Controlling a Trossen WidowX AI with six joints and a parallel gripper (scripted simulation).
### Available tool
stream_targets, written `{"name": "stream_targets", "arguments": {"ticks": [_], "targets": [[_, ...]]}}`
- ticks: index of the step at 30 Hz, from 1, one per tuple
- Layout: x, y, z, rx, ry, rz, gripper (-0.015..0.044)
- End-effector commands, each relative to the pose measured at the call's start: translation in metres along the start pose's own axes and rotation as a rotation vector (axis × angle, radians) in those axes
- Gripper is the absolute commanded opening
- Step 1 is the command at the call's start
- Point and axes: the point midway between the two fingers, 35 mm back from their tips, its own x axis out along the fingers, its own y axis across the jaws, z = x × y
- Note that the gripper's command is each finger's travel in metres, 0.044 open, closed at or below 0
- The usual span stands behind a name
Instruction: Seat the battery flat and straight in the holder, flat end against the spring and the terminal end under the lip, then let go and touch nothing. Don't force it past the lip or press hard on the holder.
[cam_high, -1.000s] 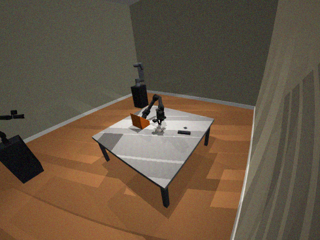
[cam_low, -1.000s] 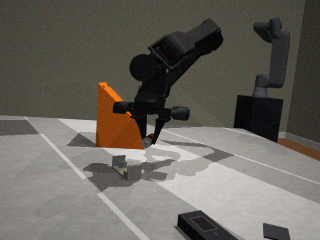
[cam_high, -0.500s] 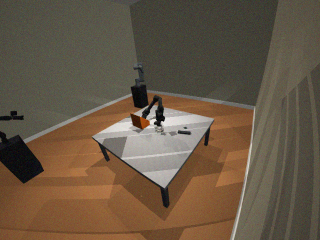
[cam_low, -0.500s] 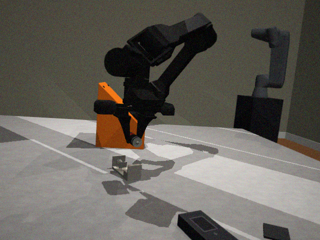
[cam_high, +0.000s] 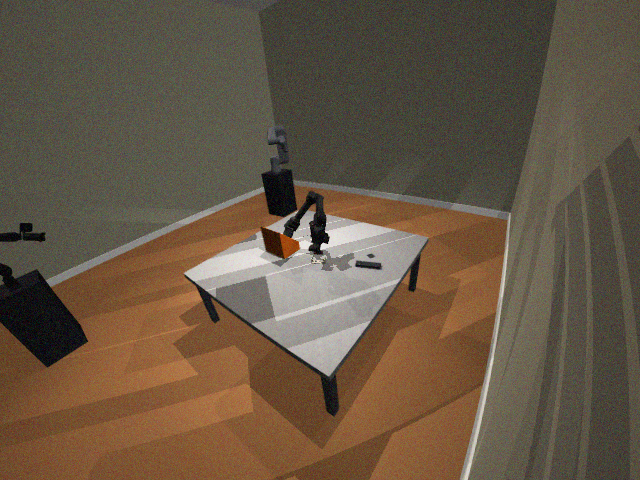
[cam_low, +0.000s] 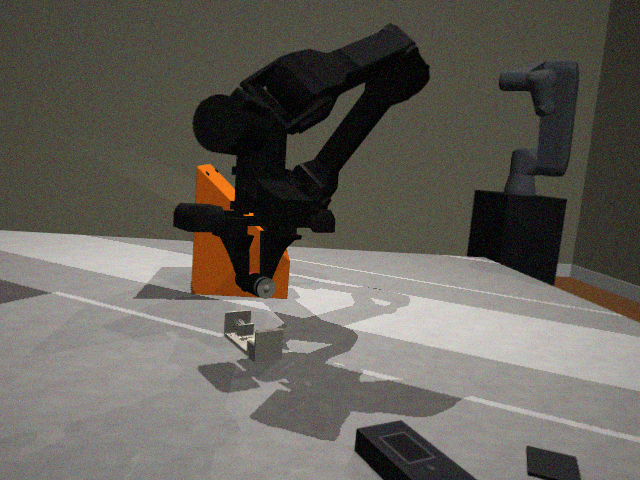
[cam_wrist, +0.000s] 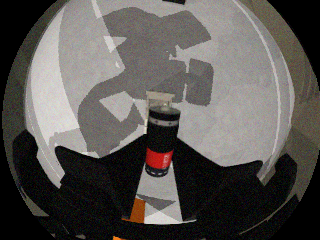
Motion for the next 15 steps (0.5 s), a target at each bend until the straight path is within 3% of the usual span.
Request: {"name": "stream_targets", "arguments": {"ticks": [1,15], "targets": [[0.01,0.0,0.001,0.009,-0.051,0.0,0.0084],[0.034,0.004,0.003,0.014,-0.21,-0.01,0.0084]]}}
